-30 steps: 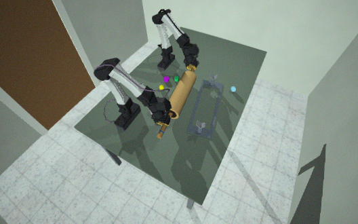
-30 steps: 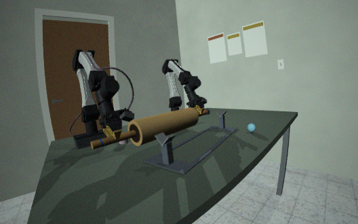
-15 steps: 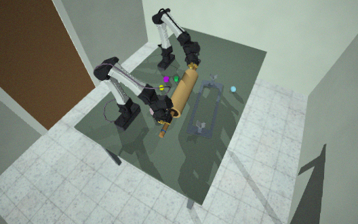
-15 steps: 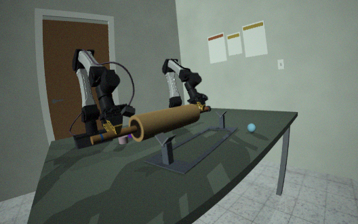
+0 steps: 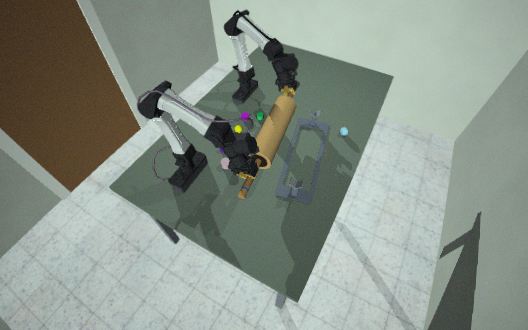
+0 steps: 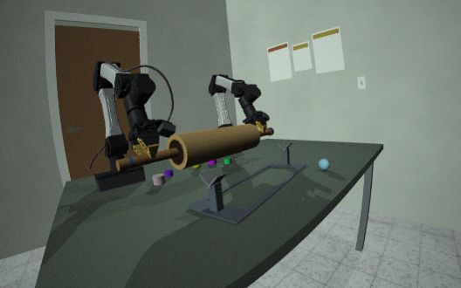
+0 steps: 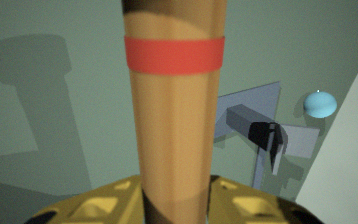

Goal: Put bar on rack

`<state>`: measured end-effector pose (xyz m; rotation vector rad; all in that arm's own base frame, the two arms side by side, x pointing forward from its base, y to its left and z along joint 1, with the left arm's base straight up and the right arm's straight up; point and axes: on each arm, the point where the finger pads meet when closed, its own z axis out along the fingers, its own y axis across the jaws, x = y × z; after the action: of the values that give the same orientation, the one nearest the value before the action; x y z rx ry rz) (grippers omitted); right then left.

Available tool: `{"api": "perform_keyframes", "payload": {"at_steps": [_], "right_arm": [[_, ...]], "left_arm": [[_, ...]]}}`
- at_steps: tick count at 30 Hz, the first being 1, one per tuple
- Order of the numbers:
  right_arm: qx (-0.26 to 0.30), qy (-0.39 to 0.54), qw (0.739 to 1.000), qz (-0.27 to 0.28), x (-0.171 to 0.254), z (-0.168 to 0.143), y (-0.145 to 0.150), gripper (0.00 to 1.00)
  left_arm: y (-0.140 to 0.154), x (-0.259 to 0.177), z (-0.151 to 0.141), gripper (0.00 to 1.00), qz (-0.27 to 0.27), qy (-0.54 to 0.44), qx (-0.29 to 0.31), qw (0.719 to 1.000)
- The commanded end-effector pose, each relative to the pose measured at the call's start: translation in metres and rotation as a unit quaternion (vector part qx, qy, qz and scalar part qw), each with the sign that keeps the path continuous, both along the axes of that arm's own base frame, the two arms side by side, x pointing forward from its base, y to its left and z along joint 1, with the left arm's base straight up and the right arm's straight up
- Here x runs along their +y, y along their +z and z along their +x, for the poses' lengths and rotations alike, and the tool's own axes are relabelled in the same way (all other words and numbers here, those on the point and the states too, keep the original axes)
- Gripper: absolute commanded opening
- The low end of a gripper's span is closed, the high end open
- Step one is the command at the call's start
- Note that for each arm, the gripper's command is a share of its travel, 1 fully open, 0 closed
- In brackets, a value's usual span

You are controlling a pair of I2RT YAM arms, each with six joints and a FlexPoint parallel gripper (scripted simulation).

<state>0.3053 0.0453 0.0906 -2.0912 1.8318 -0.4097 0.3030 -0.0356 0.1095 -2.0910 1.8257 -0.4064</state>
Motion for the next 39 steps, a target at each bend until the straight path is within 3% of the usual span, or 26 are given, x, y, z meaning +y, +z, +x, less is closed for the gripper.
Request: {"api": "perform_keyframes", "payload": {"at_steps": [1, 14, 39], "right_arm": [[-0.070, 0.006, 0.998, 0.003, 0.003, 0.040, 0.040, 0.18], [-0.065, 0.024, 0.998, 0.002, 0.007, 0.072, 0.041, 0.18], [-0.071, 0.027, 0.997, 0.000, 0.022, 0.162, 0.045, 0.18]], "left_arm": [[0.046, 0.002, 0.028, 0.18, 0.000, 0.005, -0.070, 0.998], [0.046, 0.004, 0.041, 0.18, -0.003, 0.024, -0.064, 0.998], [0.046, 0.018, 0.126, 0.18, -0.006, 0.027, -0.071, 0.997]]}}
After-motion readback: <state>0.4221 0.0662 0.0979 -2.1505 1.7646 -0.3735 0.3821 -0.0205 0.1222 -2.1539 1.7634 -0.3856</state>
